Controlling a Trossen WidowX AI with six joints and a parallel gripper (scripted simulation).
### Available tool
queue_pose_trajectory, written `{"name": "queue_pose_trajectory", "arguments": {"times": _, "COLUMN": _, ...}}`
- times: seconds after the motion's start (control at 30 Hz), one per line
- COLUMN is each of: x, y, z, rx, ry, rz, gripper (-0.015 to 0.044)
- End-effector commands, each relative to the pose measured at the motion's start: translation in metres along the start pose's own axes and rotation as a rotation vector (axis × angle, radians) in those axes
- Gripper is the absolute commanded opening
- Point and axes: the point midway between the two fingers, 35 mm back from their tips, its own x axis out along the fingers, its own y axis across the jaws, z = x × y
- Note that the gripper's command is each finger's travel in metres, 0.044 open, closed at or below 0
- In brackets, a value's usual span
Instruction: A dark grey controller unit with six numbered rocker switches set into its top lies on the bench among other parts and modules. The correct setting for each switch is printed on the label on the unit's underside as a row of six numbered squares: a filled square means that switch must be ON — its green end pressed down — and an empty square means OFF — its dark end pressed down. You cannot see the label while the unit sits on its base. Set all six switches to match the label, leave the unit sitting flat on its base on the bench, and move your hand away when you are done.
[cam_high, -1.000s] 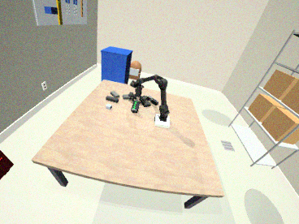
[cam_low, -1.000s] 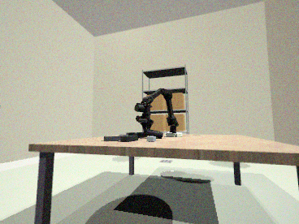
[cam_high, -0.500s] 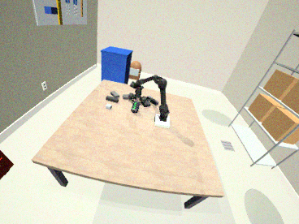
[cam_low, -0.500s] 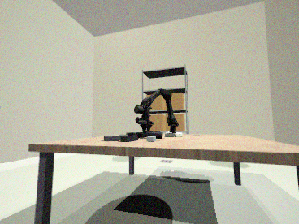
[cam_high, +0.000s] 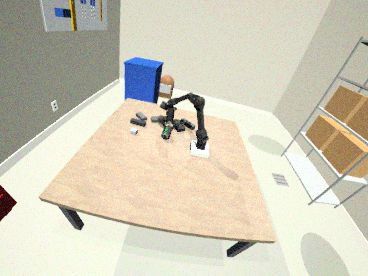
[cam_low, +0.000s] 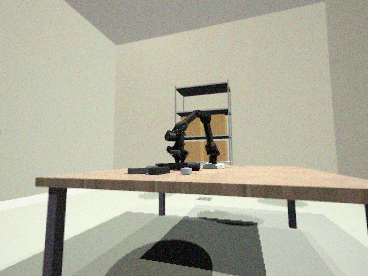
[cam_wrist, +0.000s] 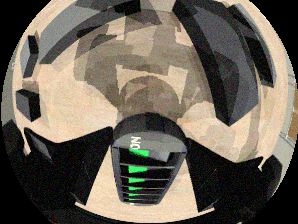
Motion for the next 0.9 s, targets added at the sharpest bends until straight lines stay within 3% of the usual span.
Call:
{"name": "queue_pose_trajectory", "arguments": {"times": 0.0, "x": 0.0, "y": 0.0, "z": -0.001, "rx": -0.003, "ry": 0.005, "rz": 0.0, "gripper": 0.0338}}
{"name": "queue_pose_trajectory", "arguments": {"times": 0.07, "x": -0.001, "y": 0.0, "z": 0.0, "rx": -0.001, "ry": 0.001, "rz": 0.001, "gripper": 0.0338}}
{"name": "queue_pose_trajectory", "arguments": {"times": 0.2, "x": 0.0, "y": 0.0, "z": 0.0, "rx": 0.0, "ry": 0.0, "rz": 0.0, "gripper": 0.044}}
{"name": "queue_pose_trajectory", "arguments": {"times": 0.5, "x": -0.002, "y": 0.0, "z": -0.003, "rx": 0.0, "ry": 0.0, "rz": 0.0, "gripper": 0.044}}
{"name": "queue_pose_trajectory", "arguments": {"times": 0.67, "x": -0.039, "y": 0.0, "z": -0.058, "rx": 0.0, "ry": 0.005, "rz": 0.001, "gripper": 0.044}}
{"name": "queue_pose_trajectory", "arguments": {"times": 0.87, "x": -0.041, "y": 0.0, "z": -0.06, "rx": 0.0, "ry": 0.006, "rz": 0.001, "gripper": 0.044}}
